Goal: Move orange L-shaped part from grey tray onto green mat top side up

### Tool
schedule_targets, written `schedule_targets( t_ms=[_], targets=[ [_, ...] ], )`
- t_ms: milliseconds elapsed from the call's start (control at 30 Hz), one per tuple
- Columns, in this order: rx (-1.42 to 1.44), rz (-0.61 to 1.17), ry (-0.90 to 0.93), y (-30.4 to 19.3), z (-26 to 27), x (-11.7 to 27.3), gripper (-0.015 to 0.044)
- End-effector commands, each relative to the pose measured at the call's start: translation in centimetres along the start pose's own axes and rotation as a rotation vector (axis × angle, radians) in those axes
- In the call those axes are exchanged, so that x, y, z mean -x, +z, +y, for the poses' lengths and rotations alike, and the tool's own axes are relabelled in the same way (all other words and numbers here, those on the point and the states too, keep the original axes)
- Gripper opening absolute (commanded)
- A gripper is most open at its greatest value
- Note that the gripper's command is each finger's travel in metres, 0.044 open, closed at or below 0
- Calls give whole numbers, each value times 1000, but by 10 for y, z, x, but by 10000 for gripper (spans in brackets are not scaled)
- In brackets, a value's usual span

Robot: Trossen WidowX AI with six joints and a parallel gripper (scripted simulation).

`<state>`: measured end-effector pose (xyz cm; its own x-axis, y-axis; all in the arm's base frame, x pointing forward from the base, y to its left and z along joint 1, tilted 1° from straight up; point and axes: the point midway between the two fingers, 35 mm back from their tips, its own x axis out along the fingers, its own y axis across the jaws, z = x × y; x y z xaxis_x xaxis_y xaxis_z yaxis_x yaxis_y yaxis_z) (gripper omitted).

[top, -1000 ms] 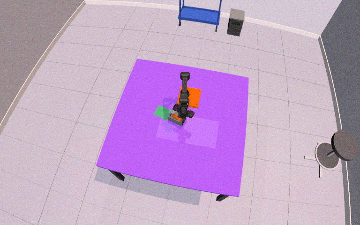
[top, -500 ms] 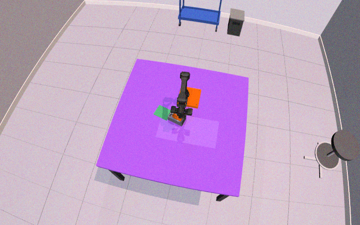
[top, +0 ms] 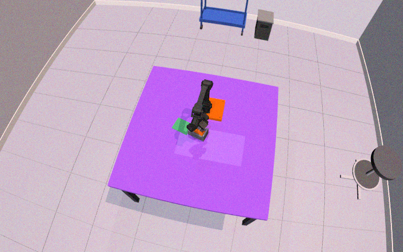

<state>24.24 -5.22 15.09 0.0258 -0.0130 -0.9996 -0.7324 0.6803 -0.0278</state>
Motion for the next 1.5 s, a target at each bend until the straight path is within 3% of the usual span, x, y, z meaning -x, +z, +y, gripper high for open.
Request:
schedule_targets(
  t_ms=[0, 1467],
  targets=[
    [349, 1, -3, -17, -4, 2, 280],
    [349, 1, -3, -17, -5, -73, 280]
  ],
)
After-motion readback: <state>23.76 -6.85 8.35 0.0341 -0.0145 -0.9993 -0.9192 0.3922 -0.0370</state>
